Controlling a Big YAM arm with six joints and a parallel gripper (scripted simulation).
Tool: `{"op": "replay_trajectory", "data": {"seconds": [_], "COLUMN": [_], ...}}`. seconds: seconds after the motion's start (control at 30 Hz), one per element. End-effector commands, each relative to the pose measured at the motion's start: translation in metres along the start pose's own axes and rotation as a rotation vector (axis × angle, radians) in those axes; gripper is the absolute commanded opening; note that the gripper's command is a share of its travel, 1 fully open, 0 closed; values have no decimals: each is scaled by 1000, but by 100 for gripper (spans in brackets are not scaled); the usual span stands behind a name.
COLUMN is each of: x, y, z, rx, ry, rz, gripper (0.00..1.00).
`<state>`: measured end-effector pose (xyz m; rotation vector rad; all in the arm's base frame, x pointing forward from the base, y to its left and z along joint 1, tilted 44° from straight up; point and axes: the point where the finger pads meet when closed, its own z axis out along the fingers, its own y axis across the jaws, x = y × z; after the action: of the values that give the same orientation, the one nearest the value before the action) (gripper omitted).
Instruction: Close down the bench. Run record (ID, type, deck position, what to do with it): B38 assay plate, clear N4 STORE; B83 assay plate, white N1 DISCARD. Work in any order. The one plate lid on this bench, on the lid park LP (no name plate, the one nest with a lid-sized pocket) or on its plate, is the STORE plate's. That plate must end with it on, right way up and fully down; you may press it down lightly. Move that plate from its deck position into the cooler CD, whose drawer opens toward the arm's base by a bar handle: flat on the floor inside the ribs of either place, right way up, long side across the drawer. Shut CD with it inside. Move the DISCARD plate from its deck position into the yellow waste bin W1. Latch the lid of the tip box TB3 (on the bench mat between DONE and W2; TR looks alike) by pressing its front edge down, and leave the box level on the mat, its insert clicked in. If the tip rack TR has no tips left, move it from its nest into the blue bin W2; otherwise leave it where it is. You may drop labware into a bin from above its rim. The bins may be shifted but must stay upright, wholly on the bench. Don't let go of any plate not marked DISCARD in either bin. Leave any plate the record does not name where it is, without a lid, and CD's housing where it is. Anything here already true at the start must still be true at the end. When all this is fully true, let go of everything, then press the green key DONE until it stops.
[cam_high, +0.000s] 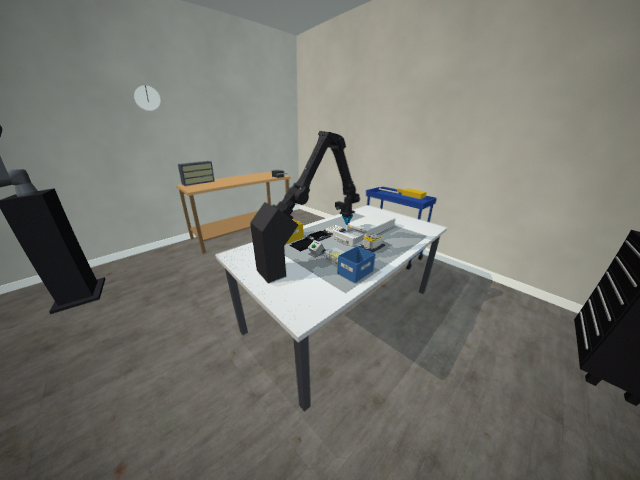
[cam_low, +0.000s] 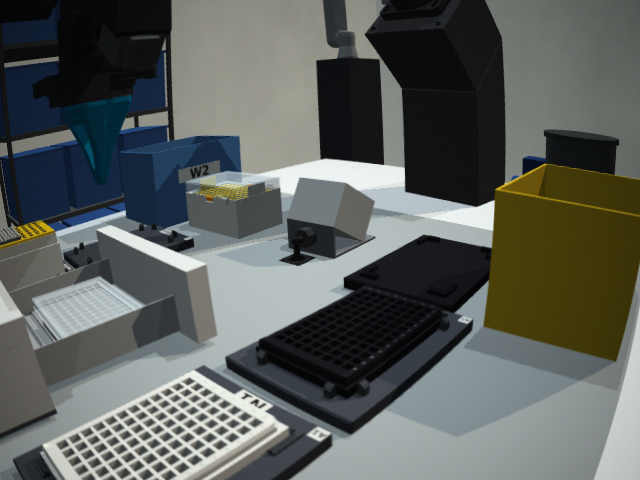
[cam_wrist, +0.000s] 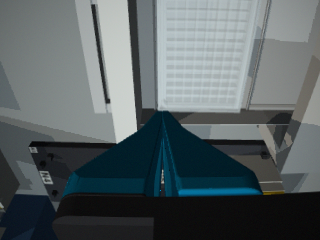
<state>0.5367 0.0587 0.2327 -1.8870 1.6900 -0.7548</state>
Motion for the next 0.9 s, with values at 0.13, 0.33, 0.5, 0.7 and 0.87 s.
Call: {"op": "replay_trajectory", "data": {"seconds": [0.13, 0.33, 0.5, 0.7, 0.87], "x": [5, 4, 2, 4, 4], "y": [11, 35, 54, 72, 93], "z": [-11, -6, 5, 0, 5], "rx": [48, 47, 22, 44, 40], "ry": [0, -1, -2, 0, 0], "rz": [-1, -2, -3, -1, -2], "gripper": [0, 0, 0, 0, 0]}}
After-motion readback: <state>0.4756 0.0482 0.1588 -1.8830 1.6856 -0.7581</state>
